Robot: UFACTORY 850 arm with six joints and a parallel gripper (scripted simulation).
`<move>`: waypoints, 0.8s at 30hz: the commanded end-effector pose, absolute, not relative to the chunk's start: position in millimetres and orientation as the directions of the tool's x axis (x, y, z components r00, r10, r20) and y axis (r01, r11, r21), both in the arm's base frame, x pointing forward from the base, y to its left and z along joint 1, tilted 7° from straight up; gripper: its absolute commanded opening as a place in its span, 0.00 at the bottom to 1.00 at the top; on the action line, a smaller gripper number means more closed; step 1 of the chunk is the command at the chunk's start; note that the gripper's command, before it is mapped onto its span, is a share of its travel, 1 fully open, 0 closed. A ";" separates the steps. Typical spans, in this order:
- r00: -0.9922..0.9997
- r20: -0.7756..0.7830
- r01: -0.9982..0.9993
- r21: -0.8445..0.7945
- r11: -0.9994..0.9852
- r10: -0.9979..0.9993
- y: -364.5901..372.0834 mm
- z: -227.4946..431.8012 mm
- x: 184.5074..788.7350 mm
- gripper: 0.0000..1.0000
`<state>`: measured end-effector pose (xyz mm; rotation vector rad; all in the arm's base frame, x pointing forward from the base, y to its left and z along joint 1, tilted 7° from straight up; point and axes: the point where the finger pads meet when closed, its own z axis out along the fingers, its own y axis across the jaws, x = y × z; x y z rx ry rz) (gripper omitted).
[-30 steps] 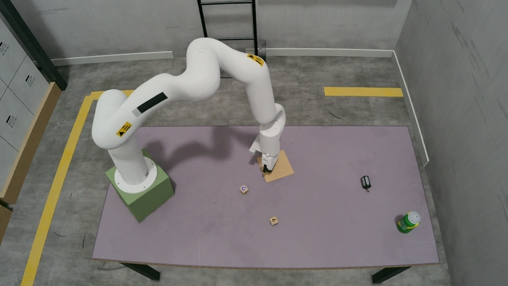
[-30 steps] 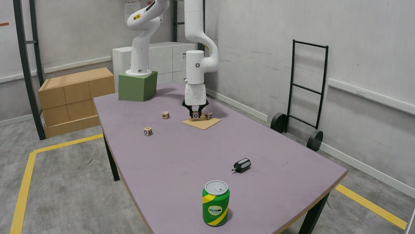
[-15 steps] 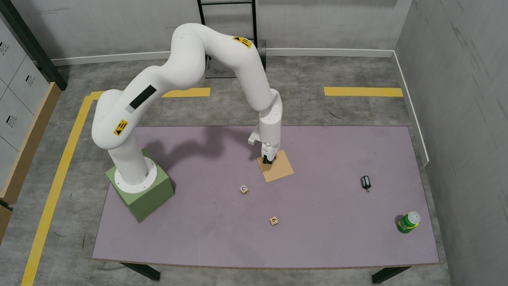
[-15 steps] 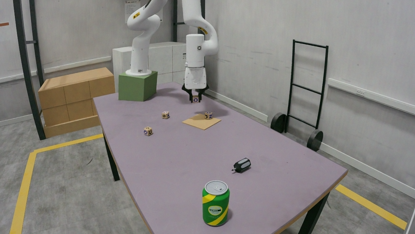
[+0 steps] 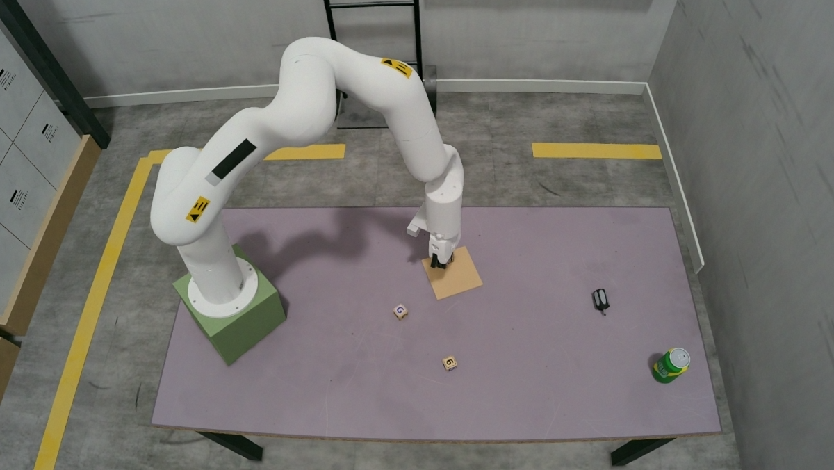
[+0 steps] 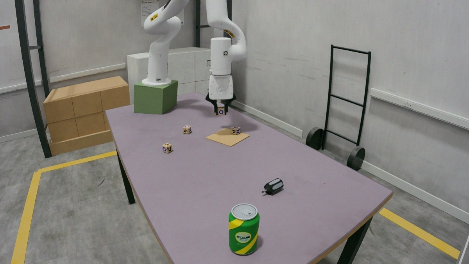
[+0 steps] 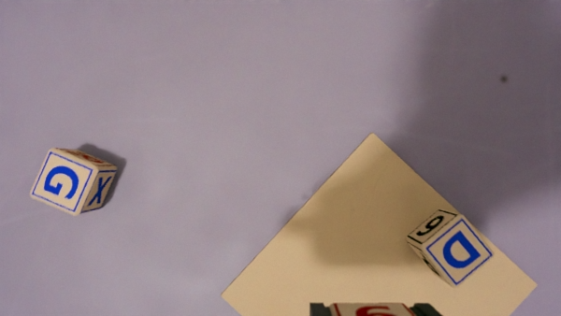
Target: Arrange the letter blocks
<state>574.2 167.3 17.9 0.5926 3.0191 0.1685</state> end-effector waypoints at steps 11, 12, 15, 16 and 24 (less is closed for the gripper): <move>-0.670 0.016 0.738 0.125 0.663 0.742 178.1 20.9 586.0 0.28; -0.641 0.021 0.763 0.125 0.634 0.767 179.0 21.0 586.9 0.28; -0.580 0.030 0.811 0.123 0.573 0.814 180.8 21.3 588.6 0.28; -0.551 0.035 0.830 0.122 0.544 0.834 181.7 21.5 589.4 0.28; -0.328 0.064 0.941 0.110 0.320 0.943 187.5 22.5 595.1 0.28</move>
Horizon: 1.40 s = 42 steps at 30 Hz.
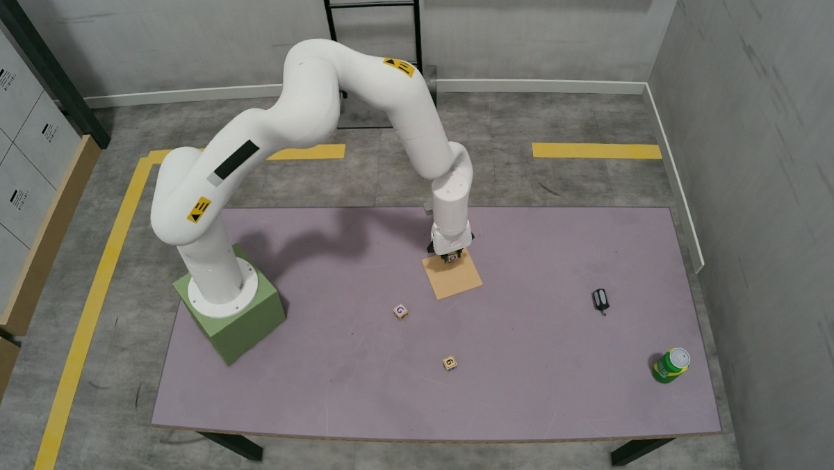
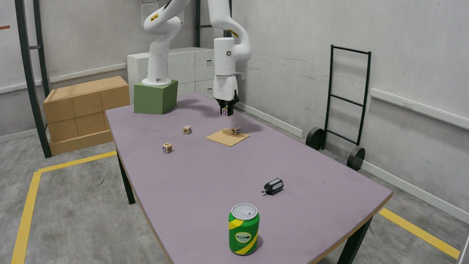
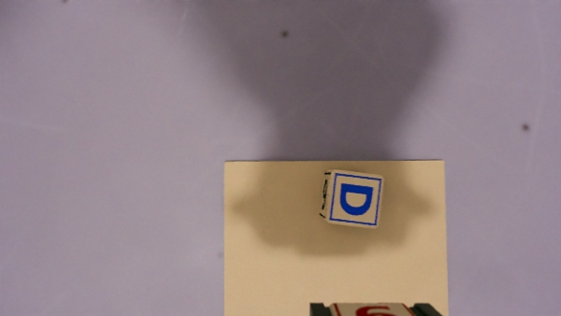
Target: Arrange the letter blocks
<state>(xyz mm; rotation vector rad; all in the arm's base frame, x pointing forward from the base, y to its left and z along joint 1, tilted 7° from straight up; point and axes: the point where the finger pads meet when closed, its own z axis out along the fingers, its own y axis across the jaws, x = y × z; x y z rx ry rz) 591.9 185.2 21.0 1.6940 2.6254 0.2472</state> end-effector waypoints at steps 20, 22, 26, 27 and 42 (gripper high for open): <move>-0.305 0.066 0.949 0.108 0.297 0.950 188.1 22.2 595.6 0.28; -0.305 0.066 0.949 0.108 0.297 0.950 188.3 20.6 595.8 0.28; -0.305 0.065 0.949 0.107 0.297 0.950 189.2 12.7 596.5 0.28; -0.305 0.065 0.949 0.107 0.297 0.950 189.5 9.7 596.8 0.28; -0.305 0.065 0.949 0.107 0.297 0.950 196.0 -48.5 602.2 0.28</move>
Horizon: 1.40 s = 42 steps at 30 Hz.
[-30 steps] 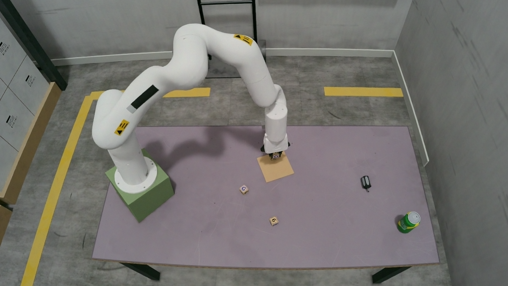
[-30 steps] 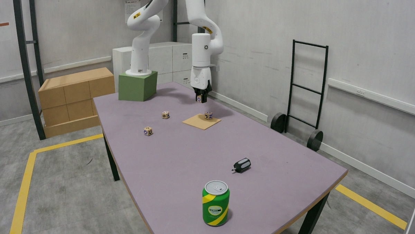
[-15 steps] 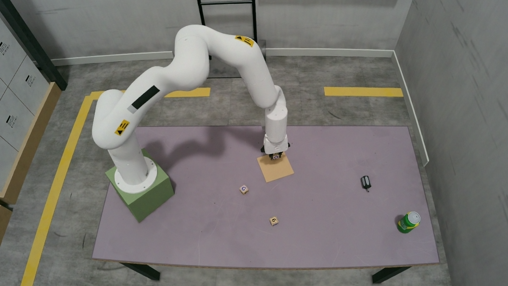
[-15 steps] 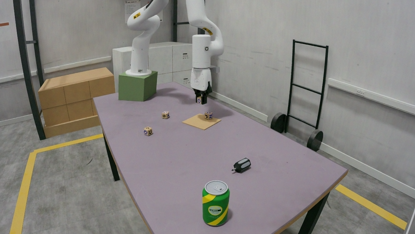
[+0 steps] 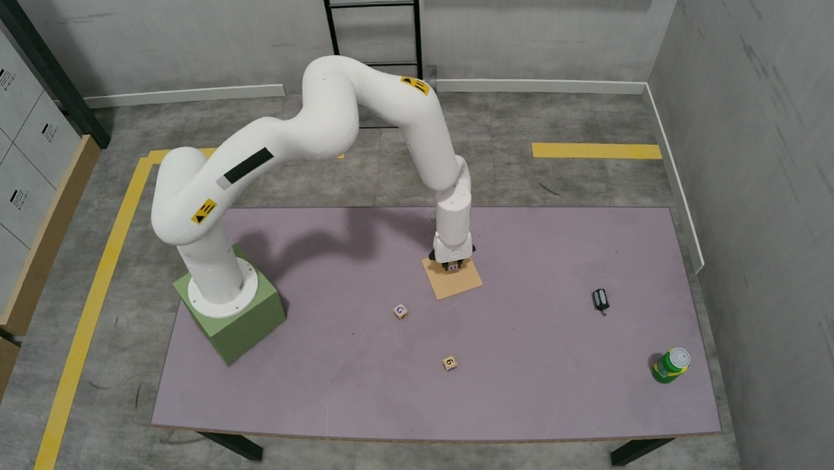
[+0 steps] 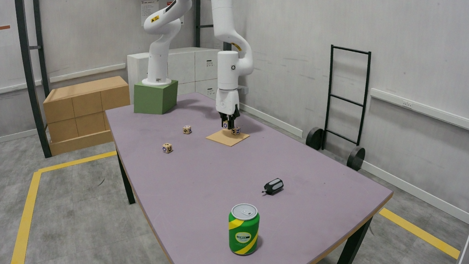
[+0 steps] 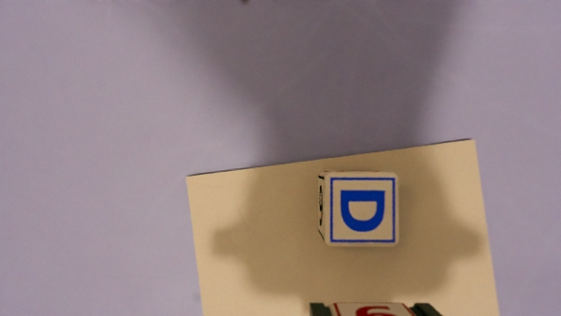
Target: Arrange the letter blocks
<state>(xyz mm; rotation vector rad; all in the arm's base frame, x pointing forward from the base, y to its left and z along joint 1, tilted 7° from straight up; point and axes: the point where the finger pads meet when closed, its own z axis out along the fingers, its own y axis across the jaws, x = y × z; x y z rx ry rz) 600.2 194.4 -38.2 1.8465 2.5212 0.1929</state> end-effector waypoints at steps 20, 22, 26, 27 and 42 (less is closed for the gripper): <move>-0.305 0.065 0.949 0.107 0.297 0.950 198.6 -71.9 604.3 0.28; -0.305 0.065 0.949 0.107 0.297 0.950 198.6 -71.9 604.3 0.28; -0.305 0.065 0.949 0.107 0.297 0.950 198.6 -71.9 604.3 0.28; -0.305 0.065 0.949 0.107 0.297 0.950 198.6 -71.9 604.3 0.28; -0.305 0.065 0.949 0.107 0.297 0.950 198.6 -71.9 604.3 0.28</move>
